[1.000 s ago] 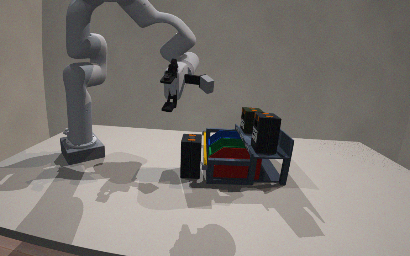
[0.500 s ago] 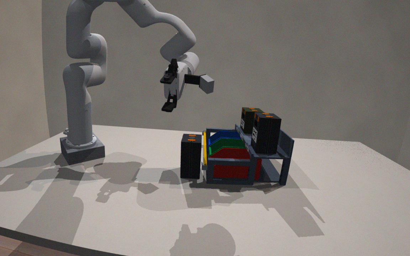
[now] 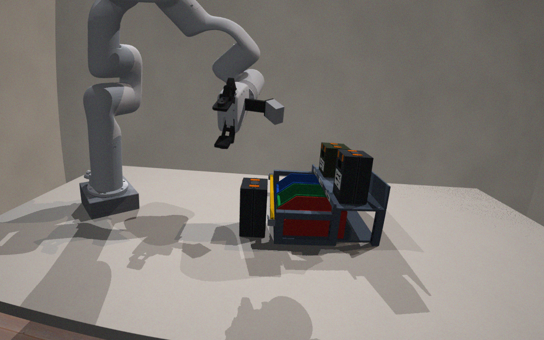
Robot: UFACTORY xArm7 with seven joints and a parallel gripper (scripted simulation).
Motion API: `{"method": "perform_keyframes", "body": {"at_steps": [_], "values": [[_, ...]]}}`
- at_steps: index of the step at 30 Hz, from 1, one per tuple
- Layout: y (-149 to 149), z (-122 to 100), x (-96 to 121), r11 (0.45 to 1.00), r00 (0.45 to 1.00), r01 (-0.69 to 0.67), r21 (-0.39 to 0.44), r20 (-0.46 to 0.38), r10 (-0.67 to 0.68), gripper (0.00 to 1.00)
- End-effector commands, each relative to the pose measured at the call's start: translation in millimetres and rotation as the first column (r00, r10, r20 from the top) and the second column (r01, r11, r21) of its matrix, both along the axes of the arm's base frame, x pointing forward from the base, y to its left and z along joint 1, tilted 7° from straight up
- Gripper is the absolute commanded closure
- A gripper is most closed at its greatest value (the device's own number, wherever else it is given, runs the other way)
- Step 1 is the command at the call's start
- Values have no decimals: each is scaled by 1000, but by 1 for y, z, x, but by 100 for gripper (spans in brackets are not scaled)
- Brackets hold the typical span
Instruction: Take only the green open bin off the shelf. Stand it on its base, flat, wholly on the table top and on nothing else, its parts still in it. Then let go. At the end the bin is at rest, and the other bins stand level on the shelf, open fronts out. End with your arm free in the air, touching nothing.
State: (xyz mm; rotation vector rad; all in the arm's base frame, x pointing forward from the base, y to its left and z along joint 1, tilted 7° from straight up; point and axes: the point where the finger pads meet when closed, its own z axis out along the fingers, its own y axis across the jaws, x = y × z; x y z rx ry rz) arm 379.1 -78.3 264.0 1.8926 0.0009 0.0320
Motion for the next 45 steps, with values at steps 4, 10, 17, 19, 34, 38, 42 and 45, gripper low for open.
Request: {"method": "perform_keyframes", "body": {"at_steps": [4,10,17,19,34,38,42,45], "values": [[0,1,1,1000,1000,0,0,3,0,0],[0,1,1,1000,1000,0,0,3,0,0],[0,1,1,1000,1000,0,0,3,0,0],[0,1,1,1000,1000,0,0,3,0,0],[-17,26,-39,979,972,161,127,149,-180,0],[-17,26,-39,979,972,161,127,149,-180,0],[-31,46,-71,932,913,270,241,244,-328,0],[-34,51,-79,917,893,294,271,264,-365,0]]}}
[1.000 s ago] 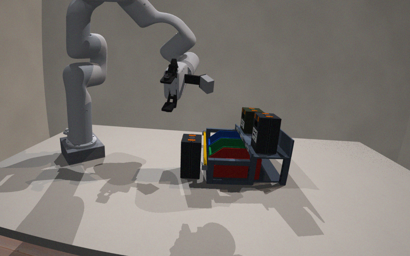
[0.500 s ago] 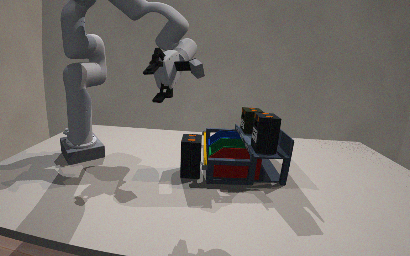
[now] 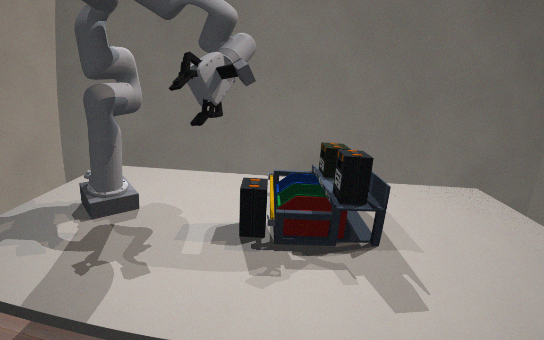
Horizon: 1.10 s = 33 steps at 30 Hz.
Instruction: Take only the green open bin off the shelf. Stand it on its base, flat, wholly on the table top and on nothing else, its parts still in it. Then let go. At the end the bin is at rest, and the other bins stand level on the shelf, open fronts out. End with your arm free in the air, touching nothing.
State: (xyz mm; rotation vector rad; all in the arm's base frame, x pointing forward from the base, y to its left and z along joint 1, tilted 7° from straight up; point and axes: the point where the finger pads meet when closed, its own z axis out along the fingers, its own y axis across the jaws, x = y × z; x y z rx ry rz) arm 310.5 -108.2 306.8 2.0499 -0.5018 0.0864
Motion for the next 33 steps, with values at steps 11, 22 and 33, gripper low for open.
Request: {"method": "perform_keyframes", "body": {"at_steps": [11,22,33], "values": [[-8,12,-18,996,995,65,55,67,-69,0],[-22,32,-50,969,960,188,160,178,-216,0],[-39,57,-89,899,871,313,306,286,-400,0]]}}
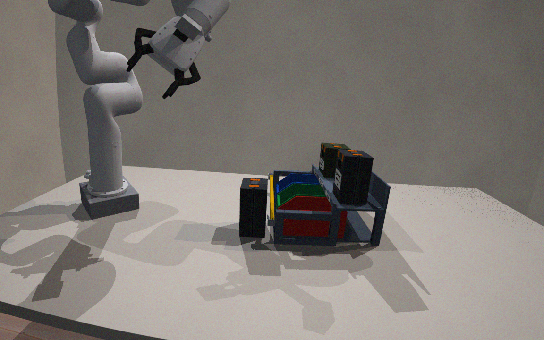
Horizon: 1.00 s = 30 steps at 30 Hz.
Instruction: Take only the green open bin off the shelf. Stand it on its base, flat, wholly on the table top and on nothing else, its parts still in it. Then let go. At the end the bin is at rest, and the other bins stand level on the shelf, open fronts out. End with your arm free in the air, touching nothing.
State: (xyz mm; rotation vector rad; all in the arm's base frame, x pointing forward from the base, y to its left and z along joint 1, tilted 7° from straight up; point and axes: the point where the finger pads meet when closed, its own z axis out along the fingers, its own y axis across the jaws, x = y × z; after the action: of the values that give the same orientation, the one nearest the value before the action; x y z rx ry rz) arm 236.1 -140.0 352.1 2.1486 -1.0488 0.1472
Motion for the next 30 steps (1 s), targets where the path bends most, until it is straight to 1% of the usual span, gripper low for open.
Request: {"method": "perform_keyframes", "body": {"at_steps": [1,11,13,16,28,30], "values": [[-7,12,-15,997,996,60,43,60,-63,0],[-7,12,-15,997,996,60,43,60,-63,0],[-14,21,-30,988,984,124,93,117,-134,0],[-24,36,-54,961,950,212,176,195,-245,0],[-24,36,-54,961,950,212,176,195,-245,0],[-31,46,-70,936,917,264,233,240,-319,0]]}}
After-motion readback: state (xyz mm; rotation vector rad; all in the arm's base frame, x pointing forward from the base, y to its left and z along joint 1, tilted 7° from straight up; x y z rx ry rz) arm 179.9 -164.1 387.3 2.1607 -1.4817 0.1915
